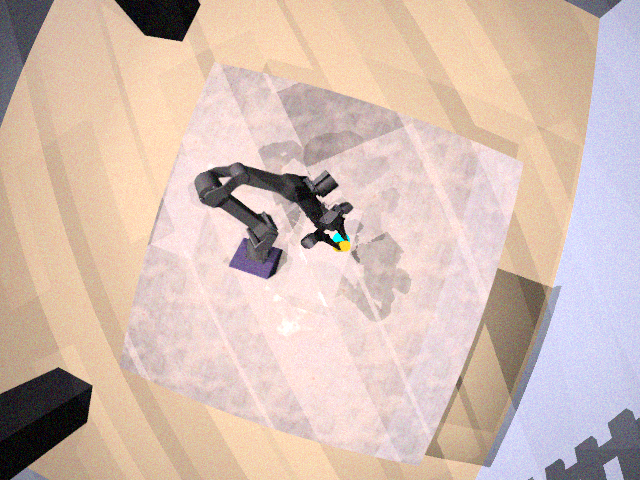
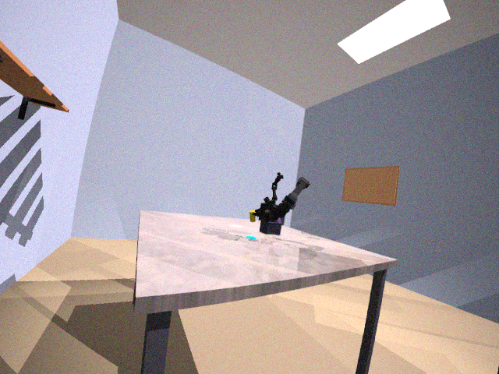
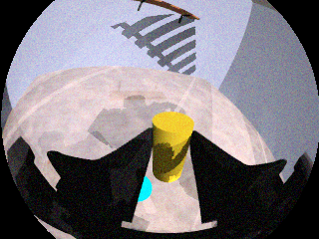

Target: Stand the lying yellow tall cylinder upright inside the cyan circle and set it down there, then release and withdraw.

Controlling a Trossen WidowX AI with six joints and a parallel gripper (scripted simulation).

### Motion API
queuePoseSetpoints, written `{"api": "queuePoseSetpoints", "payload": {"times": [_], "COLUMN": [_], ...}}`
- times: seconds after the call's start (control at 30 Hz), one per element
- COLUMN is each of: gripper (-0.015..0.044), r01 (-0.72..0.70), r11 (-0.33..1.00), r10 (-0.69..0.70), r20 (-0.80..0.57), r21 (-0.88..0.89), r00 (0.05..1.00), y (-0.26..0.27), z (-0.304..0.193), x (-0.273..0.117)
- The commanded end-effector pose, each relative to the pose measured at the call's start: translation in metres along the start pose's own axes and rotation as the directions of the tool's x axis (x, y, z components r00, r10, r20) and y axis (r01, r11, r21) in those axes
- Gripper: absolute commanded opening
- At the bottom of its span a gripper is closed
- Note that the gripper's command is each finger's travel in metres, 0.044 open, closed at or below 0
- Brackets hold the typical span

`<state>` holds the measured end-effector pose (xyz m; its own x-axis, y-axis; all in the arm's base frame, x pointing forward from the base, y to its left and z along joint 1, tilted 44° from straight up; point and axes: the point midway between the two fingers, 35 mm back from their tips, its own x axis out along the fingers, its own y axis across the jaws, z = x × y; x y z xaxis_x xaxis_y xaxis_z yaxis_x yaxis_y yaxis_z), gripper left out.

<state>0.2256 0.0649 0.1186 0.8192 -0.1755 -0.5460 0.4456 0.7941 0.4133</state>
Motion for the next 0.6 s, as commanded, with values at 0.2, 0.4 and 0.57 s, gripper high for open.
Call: {"api": "queuePoseSetpoints", "payload": {"times": [0.2,0.4,0.57], "gripper": [0.0105,0.0105,0.0105], "r01": [-0.031,-0.052,-0.072], "r11": [0.998,0.995,0.991], "r10": [0.028,0.045,0.06], "r20": [0.053,0.083,0.107], "r21": [0.053,0.085,0.111], "r00": [0.998,0.996,0.992], "y": [0.0004,0.001,0.0014], "z": [0.003,0.0042,0.0053], "x": [-0.004,-0.0065,-0.0087]}}
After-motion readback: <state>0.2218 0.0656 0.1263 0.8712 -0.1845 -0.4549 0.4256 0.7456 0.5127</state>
